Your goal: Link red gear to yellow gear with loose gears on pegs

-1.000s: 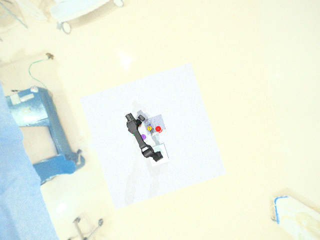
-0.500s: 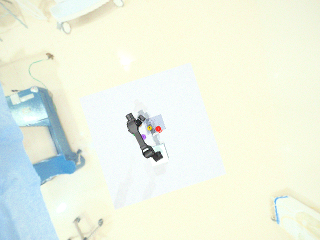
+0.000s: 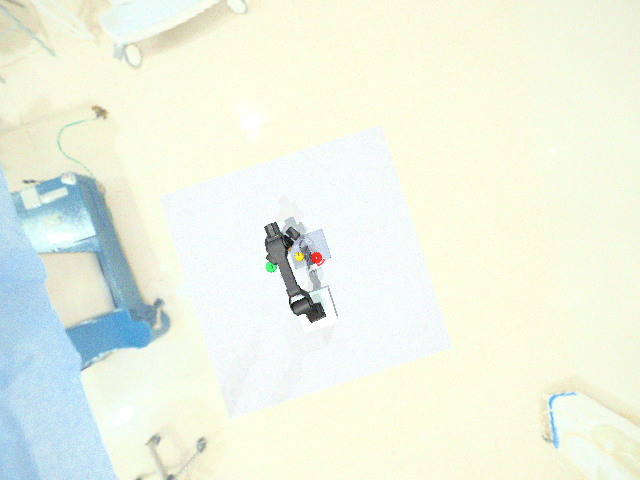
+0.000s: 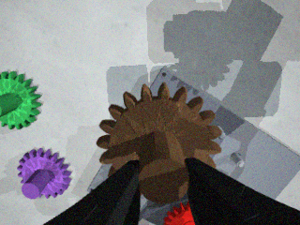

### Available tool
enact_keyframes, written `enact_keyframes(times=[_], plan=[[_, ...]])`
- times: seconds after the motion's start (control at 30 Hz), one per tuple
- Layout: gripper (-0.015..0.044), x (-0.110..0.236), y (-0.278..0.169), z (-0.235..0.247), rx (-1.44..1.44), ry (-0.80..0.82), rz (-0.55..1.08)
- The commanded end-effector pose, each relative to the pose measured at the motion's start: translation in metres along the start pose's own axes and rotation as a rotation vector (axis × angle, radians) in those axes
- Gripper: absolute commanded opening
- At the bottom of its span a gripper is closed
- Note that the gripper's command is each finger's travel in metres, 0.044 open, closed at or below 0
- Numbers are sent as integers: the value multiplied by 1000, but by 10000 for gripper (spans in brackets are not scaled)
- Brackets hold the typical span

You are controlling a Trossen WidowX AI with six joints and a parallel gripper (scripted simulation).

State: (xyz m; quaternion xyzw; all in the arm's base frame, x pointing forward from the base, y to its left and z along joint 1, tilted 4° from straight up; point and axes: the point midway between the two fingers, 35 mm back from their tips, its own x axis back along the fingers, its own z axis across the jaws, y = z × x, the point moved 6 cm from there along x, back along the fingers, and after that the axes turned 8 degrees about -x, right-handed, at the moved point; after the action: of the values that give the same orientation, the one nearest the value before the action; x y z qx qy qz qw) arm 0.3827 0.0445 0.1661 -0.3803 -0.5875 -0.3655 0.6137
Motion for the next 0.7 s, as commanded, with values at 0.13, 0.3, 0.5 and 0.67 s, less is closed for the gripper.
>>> enact_keyframes(times=[0.13, 0.3, 0.5, 0.67], plan=[[0, -7, -13, -20, 4, -10, -3], [0, -13, -21, -31, 4, -11, -3], [0, -19, -32, -45, 4, -13, -2], [0, -25, -42, -55, 4, -14, -1]])
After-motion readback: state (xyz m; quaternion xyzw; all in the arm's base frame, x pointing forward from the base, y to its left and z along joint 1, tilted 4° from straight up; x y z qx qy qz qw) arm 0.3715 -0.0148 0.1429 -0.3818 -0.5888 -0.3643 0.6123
